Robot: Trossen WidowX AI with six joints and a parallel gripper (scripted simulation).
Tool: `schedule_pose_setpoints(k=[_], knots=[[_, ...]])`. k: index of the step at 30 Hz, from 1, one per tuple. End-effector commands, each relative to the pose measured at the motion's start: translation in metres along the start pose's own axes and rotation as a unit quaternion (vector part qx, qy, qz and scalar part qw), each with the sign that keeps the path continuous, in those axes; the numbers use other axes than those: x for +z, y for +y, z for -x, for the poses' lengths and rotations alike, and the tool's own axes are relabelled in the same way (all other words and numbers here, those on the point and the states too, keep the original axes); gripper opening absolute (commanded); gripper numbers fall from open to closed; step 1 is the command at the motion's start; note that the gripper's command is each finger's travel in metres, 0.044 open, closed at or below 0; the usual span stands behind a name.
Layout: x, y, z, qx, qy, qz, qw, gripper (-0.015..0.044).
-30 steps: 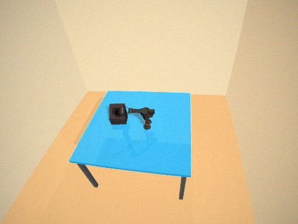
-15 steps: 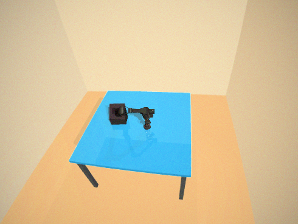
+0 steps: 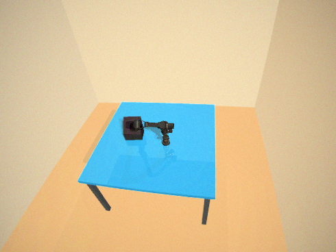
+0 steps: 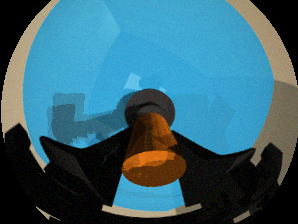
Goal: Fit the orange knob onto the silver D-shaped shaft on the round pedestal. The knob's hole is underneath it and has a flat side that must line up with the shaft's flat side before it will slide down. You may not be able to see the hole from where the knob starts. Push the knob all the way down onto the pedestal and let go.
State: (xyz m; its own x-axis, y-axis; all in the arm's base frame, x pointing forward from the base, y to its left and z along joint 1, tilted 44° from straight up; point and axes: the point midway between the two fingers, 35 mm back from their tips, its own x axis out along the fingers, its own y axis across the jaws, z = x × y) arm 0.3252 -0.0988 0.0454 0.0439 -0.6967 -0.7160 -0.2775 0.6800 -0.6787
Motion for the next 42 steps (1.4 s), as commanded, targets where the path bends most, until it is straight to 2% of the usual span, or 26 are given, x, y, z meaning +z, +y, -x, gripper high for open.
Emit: schedule_pose_setpoints(k=[1, 6, 12, 42], knots=[[0.001, -0.0002, 0.0028, -0.002, -0.001, -0.001, 1.0, 0.0], [0.0016, 0.0003, 0.0043, -0.002, -0.001, -0.015, 1.0, 0.0], [0.0048, 0.0009, 0.0036, -0.001, -0.001, -0.106, 0.994, 0.0], [0.0027, 0.0011, 0.0036, -0.001, -0.001, -0.106, 0.994, 0.0]])
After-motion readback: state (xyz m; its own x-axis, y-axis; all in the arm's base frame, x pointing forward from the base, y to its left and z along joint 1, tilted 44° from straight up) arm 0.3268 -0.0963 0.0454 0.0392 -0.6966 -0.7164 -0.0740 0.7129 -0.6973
